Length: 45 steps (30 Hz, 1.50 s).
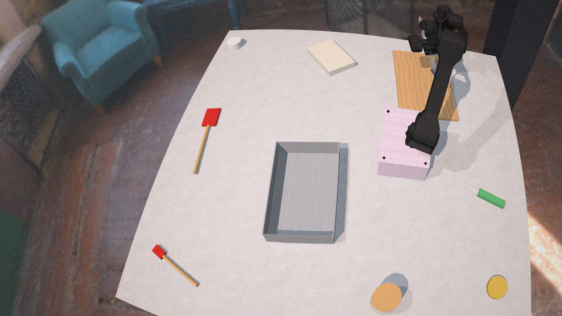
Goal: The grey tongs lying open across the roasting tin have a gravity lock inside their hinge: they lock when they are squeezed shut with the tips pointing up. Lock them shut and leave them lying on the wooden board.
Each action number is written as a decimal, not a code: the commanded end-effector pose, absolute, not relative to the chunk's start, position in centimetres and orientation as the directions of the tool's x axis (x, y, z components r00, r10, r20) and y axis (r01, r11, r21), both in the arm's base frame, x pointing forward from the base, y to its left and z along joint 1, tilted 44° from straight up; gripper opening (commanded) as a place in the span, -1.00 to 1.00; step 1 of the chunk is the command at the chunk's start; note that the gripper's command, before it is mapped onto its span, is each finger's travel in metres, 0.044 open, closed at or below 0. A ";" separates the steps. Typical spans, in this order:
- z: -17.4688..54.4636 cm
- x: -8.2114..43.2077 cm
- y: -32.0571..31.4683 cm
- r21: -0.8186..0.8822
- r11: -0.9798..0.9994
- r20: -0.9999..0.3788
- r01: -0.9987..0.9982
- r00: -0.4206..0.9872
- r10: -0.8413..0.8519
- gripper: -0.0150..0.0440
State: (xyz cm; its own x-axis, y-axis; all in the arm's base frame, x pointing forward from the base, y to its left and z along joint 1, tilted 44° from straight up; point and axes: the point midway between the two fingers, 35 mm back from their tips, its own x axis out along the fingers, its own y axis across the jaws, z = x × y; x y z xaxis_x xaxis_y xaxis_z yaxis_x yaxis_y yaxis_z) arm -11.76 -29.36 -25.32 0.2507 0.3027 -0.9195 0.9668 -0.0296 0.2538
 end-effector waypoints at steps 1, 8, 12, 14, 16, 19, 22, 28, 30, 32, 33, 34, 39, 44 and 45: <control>-25.0 -11.8 -29.8 0.244 -0.023 -0.907 0.970 0.236 0.349 -1.00; -24.2 -11.6 -29.9 0.233 -0.010 -0.867 0.972 0.212 0.451 -1.00; -23.6 -11.5 -29.9 0.227 0.001 -0.840 0.974 0.195 0.506 -1.00; -23.3 -11.4 -29.9 0.224 0.007 -0.825 0.975 0.186 0.533 -1.00; -22.9 -11.4 -29.9 0.221 0.013 -0.810 0.975 0.176 0.560 -1.00; -22.3 -11.3 -29.9 0.217 0.024 -0.785 0.976 0.160 0.598 -1.00; -21.7 -11.2 -30.0 0.213 0.035 -0.759 0.976 0.143 0.635 -1.00; -21.4 -11.2 -30.0 0.211 0.041 -0.746 0.977 0.134 0.653 -1.00; -21.4 -11.2 -30.0 0.211 0.041 -0.746 0.977 0.134 0.653 -1.00; -21.4 -11.2 -30.0 0.211 0.041 -0.746 0.977 0.134 0.653 -1.00; -21.4 -11.2 -29.9 0.211 0.041 -0.746 0.977 0.134 0.652 -1.00; -21.5 -11.2 -29.9 0.211 0.042 -0.746 0.977 0.133 0.652 -1.00; -22.1 -11.1 -29.5 0.210 0.043 -0.750 0.977 0.133 0.648 -1.00; -22.8 -11.1 -29.0 0.208 0.044 -0.753 0.977 0.131 0.644 -1.00; -23.0 -11.0 -28.9 0.208 0.045 -0.754 0.977 0.131 0.643 -1.00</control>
